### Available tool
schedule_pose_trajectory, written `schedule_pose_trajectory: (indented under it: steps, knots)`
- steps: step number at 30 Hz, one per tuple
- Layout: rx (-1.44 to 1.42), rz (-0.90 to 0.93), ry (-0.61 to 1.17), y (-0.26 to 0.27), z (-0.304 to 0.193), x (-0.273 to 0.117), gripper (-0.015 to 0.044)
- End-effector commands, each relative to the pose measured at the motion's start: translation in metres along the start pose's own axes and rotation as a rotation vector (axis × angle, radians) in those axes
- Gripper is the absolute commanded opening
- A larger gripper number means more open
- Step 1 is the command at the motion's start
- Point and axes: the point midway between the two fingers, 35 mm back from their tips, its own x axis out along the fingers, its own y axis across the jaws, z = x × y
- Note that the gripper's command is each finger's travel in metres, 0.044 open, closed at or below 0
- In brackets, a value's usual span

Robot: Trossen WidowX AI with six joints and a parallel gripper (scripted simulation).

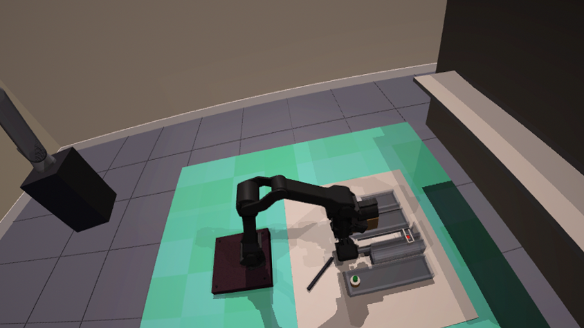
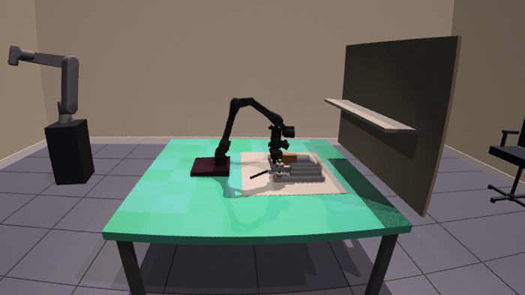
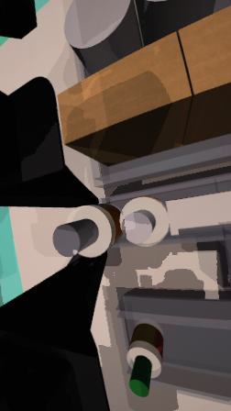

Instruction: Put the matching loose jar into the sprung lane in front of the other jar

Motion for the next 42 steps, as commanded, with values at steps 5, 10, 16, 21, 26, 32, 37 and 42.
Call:
schedule_pose_trajectory:
  steps: [5, 10, 16, 21, 26, 32, 37, 42]
  knots:
    - [-0.004, -0.005, -0.031, -0.001, 0.012, -0.004, 0.0]
    - [-0.004, -0.005, -0.031, -0.001, 0.013, -0.005, 0.0]
    - [-0.004, -0.005, -0.031, -0.001, 0.015, -0.006, 0.0]
    - [-0.004, -0.005, -0.031, -0.001, 0.017, -0.007, 0.0]
    - [-0.004, -0.005, -0.031, -0.001, 0.019, -0.007, 0.0]
    - [-0.004, -0.005, -0.032, -0.001, 0.021, -0.008, 0.0]
    - [-0.004, -0.005, -0.032, -0.001, 0.022, -0.009, 0.0]
    - [-0.004, -0.005, -0.032, -0.001, 0.023, -0.009, 0.0]
